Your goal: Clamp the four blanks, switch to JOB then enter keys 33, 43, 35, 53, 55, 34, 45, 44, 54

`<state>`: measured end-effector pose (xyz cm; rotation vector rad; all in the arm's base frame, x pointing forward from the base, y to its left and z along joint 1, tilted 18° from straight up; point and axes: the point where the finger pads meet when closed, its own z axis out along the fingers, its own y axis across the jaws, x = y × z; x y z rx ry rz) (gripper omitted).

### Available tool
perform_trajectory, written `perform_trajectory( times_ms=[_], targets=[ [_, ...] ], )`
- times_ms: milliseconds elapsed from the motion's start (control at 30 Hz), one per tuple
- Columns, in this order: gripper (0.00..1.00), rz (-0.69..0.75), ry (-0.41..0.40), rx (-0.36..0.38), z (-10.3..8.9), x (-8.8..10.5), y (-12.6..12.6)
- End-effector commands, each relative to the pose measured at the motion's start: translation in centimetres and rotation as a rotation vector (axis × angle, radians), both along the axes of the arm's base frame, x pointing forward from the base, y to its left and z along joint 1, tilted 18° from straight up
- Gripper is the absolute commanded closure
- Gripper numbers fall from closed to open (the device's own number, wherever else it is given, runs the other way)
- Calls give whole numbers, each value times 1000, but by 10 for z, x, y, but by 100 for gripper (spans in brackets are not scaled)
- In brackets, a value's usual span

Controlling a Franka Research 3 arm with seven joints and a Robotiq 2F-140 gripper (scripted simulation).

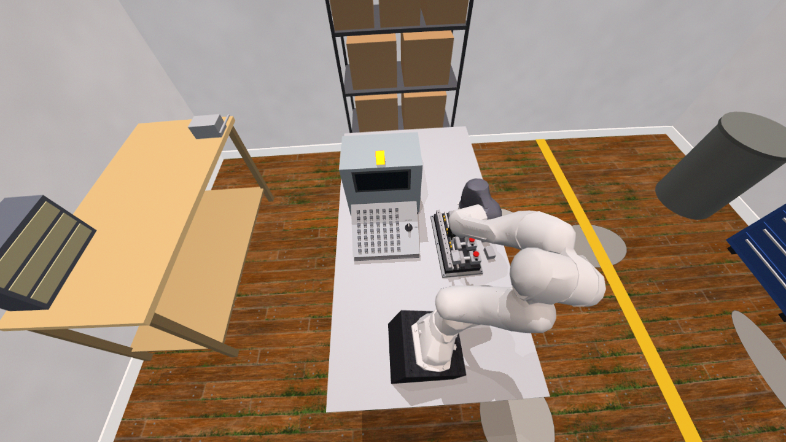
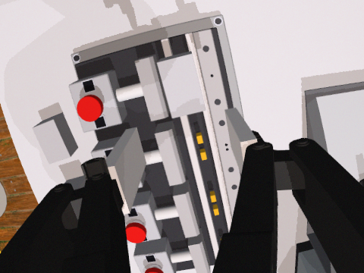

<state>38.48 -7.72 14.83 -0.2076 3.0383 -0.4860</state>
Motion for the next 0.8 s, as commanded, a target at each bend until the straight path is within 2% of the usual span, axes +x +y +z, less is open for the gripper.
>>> perform_trajectory(
  times_ms=[0, 267, 300, 767],
  targets=[
    [60, 10, 43, -9, 3, -11, -2],
    [60, 10, 43, -9, 9, -12, 1],
    [100, 10, 43, -9, 9, -12, 1],
    [100, 10, 43, -9, 9, -12, 1]
  ],
)
